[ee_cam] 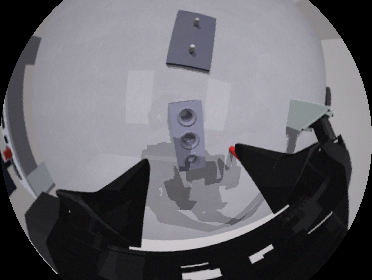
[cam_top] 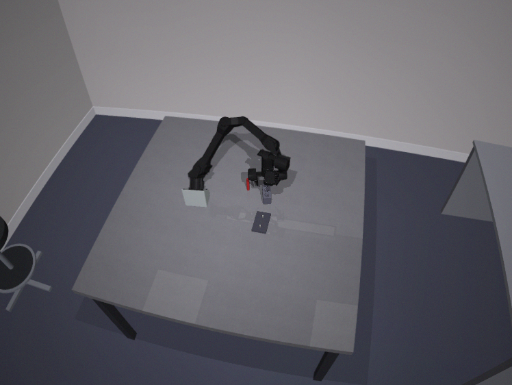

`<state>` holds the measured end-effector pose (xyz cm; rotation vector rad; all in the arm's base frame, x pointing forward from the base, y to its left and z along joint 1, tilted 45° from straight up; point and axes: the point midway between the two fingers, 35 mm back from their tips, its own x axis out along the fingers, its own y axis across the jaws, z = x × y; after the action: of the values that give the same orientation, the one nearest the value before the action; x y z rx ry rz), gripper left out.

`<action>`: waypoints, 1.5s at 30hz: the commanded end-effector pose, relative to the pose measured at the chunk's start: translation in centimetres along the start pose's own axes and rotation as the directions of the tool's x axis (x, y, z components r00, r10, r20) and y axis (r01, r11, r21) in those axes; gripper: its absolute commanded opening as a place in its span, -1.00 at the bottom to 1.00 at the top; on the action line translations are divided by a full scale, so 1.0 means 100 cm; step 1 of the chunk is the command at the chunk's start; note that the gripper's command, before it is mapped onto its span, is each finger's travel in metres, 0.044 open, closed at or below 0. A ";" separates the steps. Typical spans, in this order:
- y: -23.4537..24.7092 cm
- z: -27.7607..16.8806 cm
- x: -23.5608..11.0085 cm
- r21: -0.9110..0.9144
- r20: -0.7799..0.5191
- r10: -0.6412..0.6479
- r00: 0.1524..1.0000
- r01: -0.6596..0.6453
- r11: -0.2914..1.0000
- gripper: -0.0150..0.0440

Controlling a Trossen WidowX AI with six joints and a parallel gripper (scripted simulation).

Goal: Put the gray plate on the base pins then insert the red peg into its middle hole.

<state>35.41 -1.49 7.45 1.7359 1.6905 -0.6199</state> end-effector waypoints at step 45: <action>-0.002 0.001 0.079 0.003 -0.006 0.012 1.000 -0.012 1.000 1.00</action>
<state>36.02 3.36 2.47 1.7432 1.6661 -0.6016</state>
